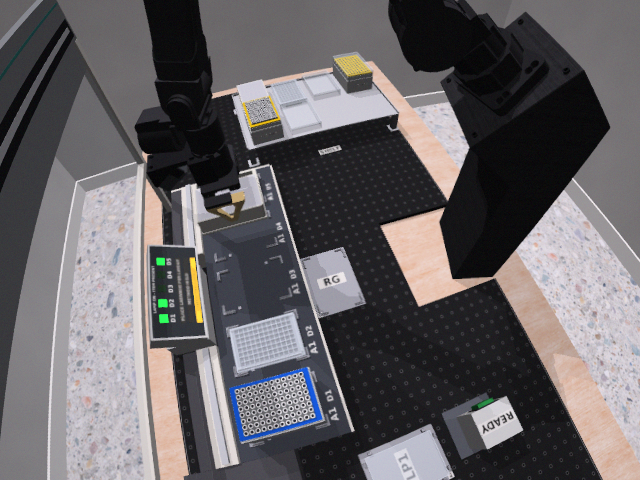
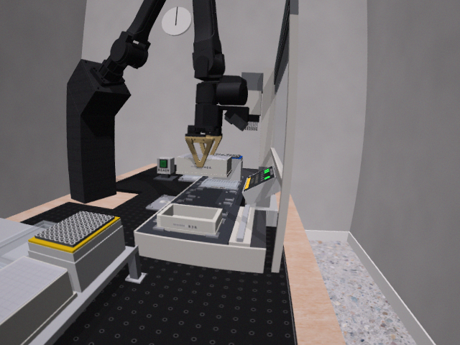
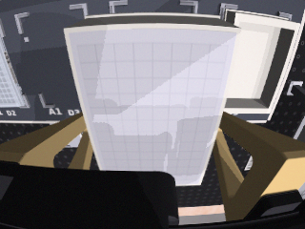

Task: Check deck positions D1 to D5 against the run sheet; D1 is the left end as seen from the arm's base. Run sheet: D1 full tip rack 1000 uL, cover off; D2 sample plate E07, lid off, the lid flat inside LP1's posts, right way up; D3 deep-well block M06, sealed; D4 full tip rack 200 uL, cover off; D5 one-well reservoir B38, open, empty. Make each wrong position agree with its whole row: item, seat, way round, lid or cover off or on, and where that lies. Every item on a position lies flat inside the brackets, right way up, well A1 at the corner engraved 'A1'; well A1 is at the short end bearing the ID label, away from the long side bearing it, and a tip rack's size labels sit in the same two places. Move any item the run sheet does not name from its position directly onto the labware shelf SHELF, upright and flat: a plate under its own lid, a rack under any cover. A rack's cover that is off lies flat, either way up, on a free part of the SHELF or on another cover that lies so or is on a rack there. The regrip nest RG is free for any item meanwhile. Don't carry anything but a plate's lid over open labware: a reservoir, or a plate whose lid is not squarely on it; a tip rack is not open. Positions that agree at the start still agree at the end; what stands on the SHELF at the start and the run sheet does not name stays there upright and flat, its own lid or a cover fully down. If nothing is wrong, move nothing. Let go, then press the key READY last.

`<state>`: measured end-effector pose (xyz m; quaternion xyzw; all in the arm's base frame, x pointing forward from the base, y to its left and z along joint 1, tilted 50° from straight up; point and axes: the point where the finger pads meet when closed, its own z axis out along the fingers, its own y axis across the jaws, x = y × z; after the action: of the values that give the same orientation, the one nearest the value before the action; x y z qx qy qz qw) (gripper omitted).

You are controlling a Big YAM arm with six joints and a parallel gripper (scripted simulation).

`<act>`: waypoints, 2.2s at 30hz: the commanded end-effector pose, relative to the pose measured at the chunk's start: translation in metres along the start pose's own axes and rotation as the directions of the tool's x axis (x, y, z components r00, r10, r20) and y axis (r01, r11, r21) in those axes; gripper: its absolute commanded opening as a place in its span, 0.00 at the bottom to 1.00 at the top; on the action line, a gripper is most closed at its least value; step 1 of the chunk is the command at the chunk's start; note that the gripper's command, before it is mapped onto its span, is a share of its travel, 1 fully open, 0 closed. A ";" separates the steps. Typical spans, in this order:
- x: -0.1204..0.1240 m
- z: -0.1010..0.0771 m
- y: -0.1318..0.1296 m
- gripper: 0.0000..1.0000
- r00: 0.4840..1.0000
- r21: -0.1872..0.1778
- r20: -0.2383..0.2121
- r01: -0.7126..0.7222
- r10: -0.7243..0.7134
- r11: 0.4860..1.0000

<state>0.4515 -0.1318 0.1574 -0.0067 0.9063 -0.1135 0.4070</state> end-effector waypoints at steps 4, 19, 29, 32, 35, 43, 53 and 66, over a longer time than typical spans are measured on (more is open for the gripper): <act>-0.007 -0.019 -0.006 0.00 1.000 0.011 0.021 0.001 -0.002 1.000; -0.010 -0.041 -0.006 0.00 1.000 0.011 0.026 0.002 -0.002 1.000; -0.007 -0.057 -0.006 0.00 1.000 0.011 0.022 0.002 -0.002 1.000; -0.010 -0.063 -0.007 0.00 1.000 0.013 0.028 0.001 -0.001 1.000; -0.010 -0.065 -0.006 0.00 1.000 0.011 0.027 0.002 -0.002 1.000; -0.010 -0.078 -0.007 0.00 1.000 0.013 0.028 0.001 -0.002 1.000; -0.009 -0.091 -0.005 0.00 1.000 0.011 0.027 0.002 -0.003 1.000; -0.016 -0.116 -0.009 0.00 0.999 0.018 0.041 0.001 -0.002 1.000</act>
<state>0.3801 -0.1126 0.2212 -0.0067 0.9061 -0.1136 0.4074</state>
